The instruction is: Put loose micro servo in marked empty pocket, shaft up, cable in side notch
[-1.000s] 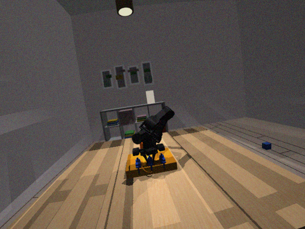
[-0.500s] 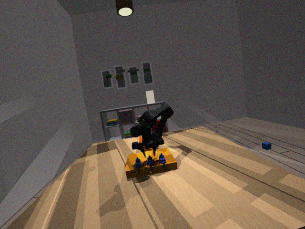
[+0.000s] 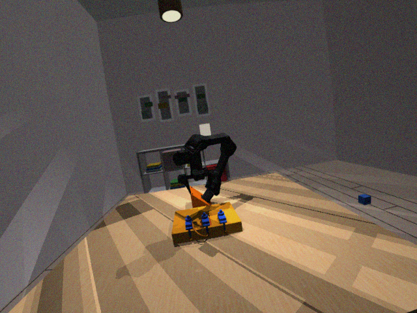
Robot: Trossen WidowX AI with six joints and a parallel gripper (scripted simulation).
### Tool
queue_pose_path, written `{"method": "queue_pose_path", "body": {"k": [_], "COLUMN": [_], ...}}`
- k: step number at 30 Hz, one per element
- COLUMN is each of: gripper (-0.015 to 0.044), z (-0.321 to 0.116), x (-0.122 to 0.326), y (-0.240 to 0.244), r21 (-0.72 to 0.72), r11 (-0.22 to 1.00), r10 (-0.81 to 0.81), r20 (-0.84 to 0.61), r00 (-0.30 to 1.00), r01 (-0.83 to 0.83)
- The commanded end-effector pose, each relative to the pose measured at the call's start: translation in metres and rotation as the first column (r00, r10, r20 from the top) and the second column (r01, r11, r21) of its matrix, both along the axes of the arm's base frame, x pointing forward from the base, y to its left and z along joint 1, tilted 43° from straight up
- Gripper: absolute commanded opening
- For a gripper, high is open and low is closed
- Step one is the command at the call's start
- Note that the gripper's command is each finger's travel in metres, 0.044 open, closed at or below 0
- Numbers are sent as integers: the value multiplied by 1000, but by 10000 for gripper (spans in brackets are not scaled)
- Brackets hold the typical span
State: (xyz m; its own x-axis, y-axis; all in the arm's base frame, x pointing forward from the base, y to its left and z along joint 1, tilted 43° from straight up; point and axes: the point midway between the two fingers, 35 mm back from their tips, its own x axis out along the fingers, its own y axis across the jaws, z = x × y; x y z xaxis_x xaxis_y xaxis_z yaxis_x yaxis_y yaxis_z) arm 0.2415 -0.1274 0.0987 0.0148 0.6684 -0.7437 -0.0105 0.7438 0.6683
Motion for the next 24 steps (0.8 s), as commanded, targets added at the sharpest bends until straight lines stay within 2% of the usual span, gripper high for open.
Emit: {"method": "queue_pose_path", "body": {"k": [1,6,24], "gripper": [440,440,440], "z": [11,28,28], "x": [-1,-2,-2], "y": [-10,-27,-27], "r21": [-41,-106,-106], "r11": [999,992,992], "r10": [-18,-60,-60], "r20": [32,82,82], "r00": [999,995,995], "r01": [19,68,68]}}
